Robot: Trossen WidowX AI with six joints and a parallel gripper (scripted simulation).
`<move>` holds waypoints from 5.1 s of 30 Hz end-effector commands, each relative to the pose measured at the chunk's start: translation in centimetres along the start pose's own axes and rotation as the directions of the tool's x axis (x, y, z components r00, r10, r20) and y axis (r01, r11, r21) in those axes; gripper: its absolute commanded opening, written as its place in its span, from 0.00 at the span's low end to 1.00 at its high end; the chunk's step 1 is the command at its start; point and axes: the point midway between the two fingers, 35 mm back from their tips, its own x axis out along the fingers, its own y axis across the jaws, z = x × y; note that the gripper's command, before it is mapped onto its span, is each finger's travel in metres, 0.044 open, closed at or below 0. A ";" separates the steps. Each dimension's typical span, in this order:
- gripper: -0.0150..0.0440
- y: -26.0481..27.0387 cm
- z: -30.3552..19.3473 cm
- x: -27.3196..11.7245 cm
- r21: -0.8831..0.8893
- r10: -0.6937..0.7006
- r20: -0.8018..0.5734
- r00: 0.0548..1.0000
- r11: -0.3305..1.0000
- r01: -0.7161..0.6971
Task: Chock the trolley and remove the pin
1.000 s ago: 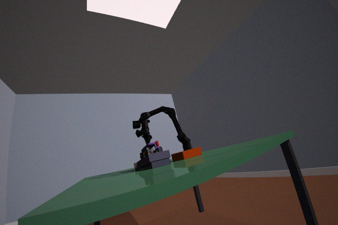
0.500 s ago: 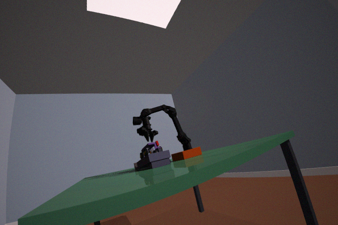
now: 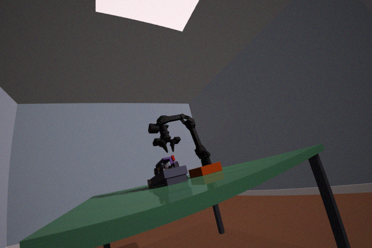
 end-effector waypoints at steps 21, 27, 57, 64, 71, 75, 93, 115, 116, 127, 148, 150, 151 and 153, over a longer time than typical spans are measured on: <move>0.58 0.0 -0.5 2.2 0.045 -0.001 -0.009 1.000 0.999 0.002; 0.58 0.0 -0.5 2.9 0.045 -0.001 -0.009 1.000 0.999 0.002; 0.58 0.1 -0.6 6.3 0.045 -0.001 -0.010 1.000 0.999 0.002; 0.58 -0.1 -0.6 6.9 0.045 -0.001 -0.011 1.000 0.999 0.002; 0.36 0.1 -0.6 6.6 0.040 0.003 -0.011 1.000 0.999 -0.003; 0.32 0.1 -0.6 6.6 0.040 0.003 -0.011 1.000 0.999 -0.003; 0.25 -0.1 -0.8 5.4 0.045 -0.001 -0.010 1.000 0.999 0.002; 0.25 -0.2 -0.9 3.7 0.045 -0.001 -0.010 1.000 0.999 0.002; 0.25 -0.2 -0.9 3.6 0.045 -0.001 -0.010 1.000 0.999 0.002; 0.25 -0.1 -1.0 2.9 0.045 -0.001 -0.010 1.000 0.999 0.002; 0.25 0.0 -2.7 2.5 0.045 -0.001 -0.011 1.000 0.999 0.002; 0.25 0.0 -3.0 2.6 0.045 -0.001 -0.012 1.000 0.999 0.002; 0.25 0.0 -3.2 2.6 0.045 -0.001 -0.012 1.000 0.999 0.002; 0.25 0.0 -3.5 2.6 0.045 -0.001 -0.012 1.000 0.999 0.002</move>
